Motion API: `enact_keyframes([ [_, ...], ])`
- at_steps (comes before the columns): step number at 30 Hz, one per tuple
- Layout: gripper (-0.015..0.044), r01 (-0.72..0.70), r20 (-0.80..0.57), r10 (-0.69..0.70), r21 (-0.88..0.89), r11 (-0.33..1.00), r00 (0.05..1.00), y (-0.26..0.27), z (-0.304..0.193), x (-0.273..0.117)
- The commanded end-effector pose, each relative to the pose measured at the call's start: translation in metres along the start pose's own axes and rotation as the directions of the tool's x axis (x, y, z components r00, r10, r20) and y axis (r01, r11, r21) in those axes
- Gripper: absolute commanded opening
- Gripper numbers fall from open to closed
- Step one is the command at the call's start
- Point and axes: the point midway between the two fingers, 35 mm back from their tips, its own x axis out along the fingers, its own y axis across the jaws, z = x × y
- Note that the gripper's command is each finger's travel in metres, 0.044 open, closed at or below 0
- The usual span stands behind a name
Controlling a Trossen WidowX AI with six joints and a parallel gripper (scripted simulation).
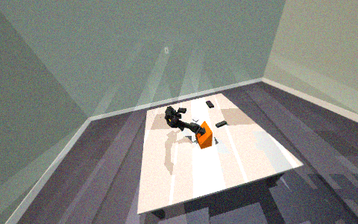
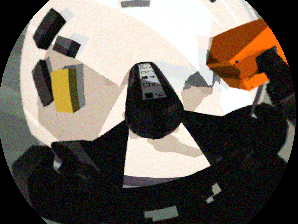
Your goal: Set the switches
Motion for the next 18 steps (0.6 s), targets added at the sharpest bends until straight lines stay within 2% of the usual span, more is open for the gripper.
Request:
enact_keyframes([
  [1,0.0338,0.009,0.001,-0.009,0.007,1.0,1.0,-0.003,-0.001,0.004],
  [18,0.0338,0.009,0.0,-0.009,0.006,1.0,1.0,-0.002,-0.014,0.01],
])
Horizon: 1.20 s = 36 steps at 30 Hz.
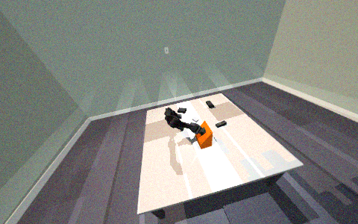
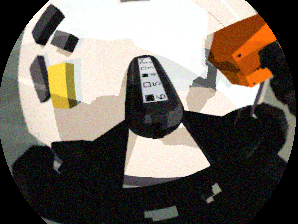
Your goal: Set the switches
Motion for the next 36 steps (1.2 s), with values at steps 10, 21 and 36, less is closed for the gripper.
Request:
enact_keyframes([
  [10,0.0338,0.009,0.005,-0.009,0.009,1.0,1.0,-0.003,-0.006,0.008],
  [21,0.0338,0.009,0.004,-0.009,0.009,1.0,1.0,-0.003,-0.013,0.013],
  [36,0.0338,0.008,0.003,-0.008,0.008,1.0,1.0,-0.003,-0.023,0.021],
])
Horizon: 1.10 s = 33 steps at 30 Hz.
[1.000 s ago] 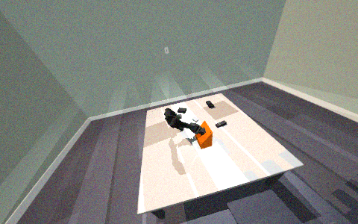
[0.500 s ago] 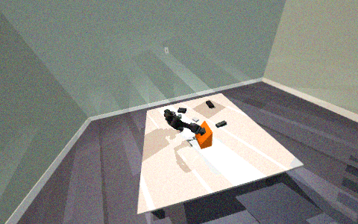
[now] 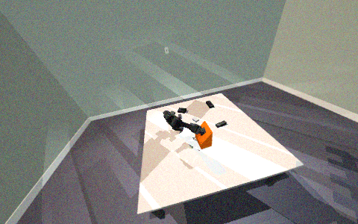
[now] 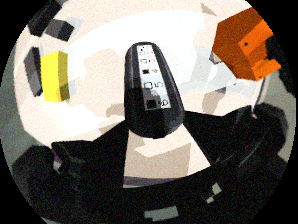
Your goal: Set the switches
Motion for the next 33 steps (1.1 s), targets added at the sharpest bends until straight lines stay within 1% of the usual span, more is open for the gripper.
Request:
enact_keyframes([
  [1,0.0338,0.008,0.012,-0.008,0.012,1.0,1.0,-0.003,0.002,0.004],
  [33,0.0338,0.006,0.009,-0.007,0.012,1.0,1.0,-0.003,-0.015,0.024],
])
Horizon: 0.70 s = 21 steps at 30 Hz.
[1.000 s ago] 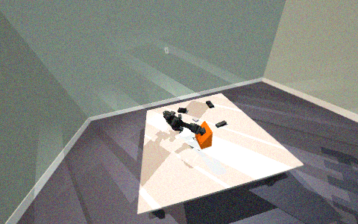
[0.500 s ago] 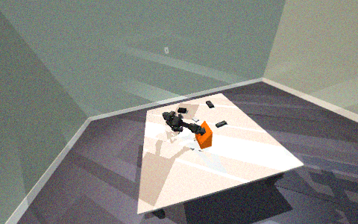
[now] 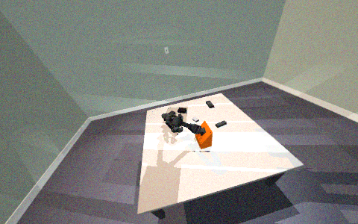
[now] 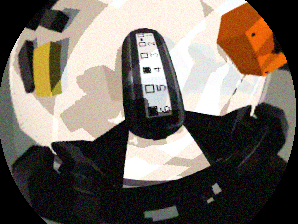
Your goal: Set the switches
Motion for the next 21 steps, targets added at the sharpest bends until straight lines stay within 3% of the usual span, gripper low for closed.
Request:
enact_keyframes([
  [1,0.0338,0.006,0.014,-0.007,0.015,1.0,1.0,-0.003,0.003,0.004],
  [21,0.0338,0.006,0.013,-0.006,0.015,1.0,1.0,-0.003,-0.005,0.018],
])
